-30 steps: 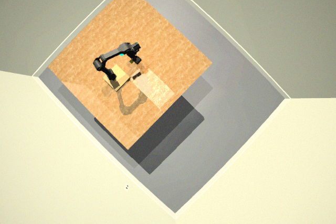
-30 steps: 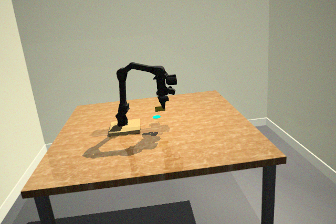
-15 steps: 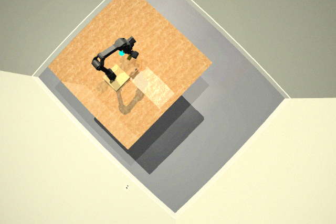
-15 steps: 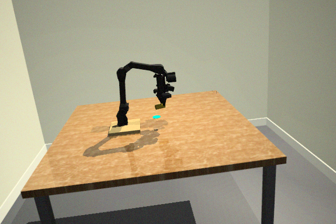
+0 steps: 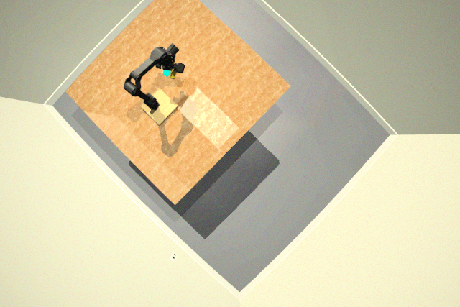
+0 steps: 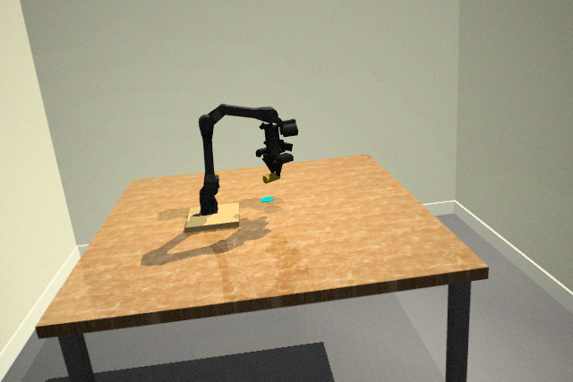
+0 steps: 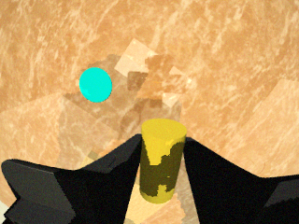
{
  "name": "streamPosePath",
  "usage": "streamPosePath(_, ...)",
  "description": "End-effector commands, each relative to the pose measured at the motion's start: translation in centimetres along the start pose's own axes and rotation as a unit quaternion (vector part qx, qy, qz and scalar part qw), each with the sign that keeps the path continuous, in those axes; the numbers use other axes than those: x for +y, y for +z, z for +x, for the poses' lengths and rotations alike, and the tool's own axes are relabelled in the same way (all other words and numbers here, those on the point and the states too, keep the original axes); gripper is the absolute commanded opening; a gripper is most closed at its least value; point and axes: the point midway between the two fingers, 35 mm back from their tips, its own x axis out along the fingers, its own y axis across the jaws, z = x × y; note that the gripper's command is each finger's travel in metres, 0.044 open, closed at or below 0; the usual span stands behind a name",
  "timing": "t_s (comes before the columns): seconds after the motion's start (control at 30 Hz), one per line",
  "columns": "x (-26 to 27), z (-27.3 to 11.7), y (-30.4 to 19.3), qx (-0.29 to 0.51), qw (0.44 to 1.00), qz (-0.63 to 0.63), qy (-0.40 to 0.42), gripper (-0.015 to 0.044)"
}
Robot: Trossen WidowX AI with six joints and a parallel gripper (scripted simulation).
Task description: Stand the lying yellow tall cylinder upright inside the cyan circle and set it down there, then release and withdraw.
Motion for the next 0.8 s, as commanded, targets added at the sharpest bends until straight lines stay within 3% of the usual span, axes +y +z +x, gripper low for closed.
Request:
streamPosePath(0.0, 1.2, 0.0, 0.2, 0.002, 0.999, -0.036, 0.0, 0.0105)
streamPosePath(0.77, 8.1, -0.5, 1.5, 0.001, 0.973, -0.231, 0.004, 0.0105)
